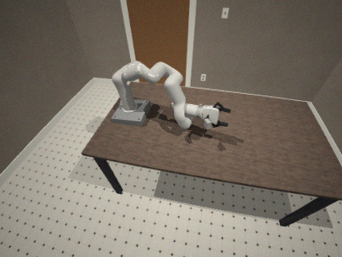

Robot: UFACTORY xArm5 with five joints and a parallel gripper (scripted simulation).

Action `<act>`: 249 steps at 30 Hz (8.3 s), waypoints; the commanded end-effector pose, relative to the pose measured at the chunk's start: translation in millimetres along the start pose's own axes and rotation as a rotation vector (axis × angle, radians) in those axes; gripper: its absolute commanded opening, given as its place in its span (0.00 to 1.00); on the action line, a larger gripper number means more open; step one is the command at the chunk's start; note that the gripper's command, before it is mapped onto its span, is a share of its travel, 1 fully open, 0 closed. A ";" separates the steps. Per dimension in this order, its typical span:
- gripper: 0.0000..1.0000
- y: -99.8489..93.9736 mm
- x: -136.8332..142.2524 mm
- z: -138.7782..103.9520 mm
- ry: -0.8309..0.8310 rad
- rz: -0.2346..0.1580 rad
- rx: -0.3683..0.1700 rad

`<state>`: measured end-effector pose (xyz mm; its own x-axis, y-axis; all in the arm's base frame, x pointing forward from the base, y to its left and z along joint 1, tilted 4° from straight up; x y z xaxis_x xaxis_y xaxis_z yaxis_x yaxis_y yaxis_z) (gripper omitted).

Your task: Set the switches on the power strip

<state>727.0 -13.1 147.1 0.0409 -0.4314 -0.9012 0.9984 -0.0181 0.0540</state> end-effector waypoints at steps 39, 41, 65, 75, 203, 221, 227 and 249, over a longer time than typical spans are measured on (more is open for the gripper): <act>1.00 17.6 -13.0 5.0 -0.102 -0.107 -0.060; 1.00 21.1 -16.1 6.1 -0.132 -0.139 -0.080; 1.00 17.1 -44.5 16.2 -0.432 -0.426 -0.342; 1.00 -6.0 -55.6 20.2 -0.552 -0.527 -0.484; 1.00 -285.5 -93.7 -140.5 -1.620 1.866 -2.520; 1.00 -297.8 -77.5 -189.5 -1.294 2.731 -2.265; 1.00 -305.2 -70.1 -208.4 -1.095 3.050 -2.078; 1.00 -327.0 -51.5 -248.9 -0.525 3.628 -1.476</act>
<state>410.8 233.8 73.7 -0.5182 0.8548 0.0281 -0.6201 -0.3529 -0.7006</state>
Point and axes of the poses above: the point where the finger pads meet when closed, its own y axis out along the fingers, its own x axis across the jaws, z = x × y, the point moved 1 cm from there along -y, back along the fingers, and after that the axes turned 11 degrees about -y, right-handed, at the moved point
